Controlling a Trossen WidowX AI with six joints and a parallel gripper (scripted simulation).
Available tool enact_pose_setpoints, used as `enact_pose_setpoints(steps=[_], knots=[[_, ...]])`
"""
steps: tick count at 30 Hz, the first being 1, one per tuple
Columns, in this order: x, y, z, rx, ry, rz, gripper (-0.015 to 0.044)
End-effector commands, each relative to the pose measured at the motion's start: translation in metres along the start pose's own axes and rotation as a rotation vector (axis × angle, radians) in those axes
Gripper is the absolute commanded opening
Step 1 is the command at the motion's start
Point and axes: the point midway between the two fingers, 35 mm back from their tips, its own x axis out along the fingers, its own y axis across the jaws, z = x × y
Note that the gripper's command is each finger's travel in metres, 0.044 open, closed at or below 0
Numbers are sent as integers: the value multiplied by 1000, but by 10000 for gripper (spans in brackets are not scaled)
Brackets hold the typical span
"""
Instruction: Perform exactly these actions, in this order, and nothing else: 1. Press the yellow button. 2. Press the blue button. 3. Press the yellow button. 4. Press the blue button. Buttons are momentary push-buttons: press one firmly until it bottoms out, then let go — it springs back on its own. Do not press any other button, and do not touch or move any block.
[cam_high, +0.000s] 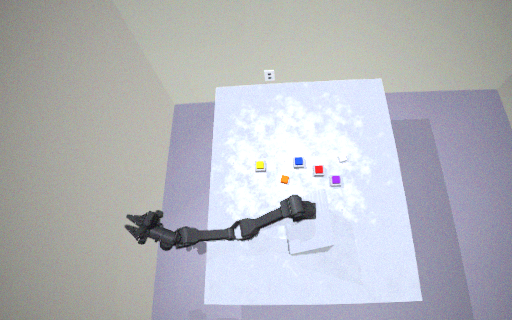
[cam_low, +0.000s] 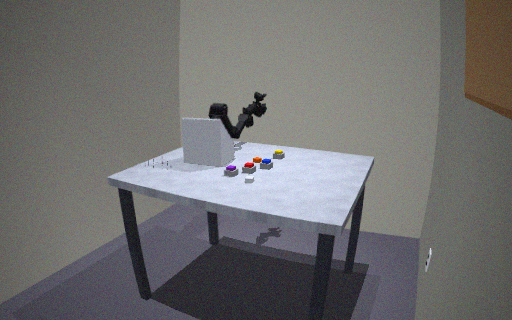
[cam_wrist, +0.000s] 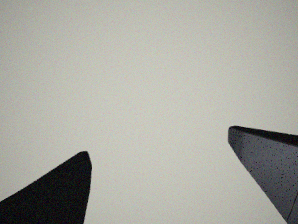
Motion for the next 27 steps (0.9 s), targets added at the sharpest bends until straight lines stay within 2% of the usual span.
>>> enact_pose_setpoints(steps=[1,3,8,15,21,27], knots=[[1,6,-5,22,2,12,400],[9,56,-41,199,20,104,400],[14,106,-68,373,35,192,400],[14,226,-99,780,62,395,400],[3,335,-89,1172,77,599,400],[-17,428,-41,1569,81,834,400]])
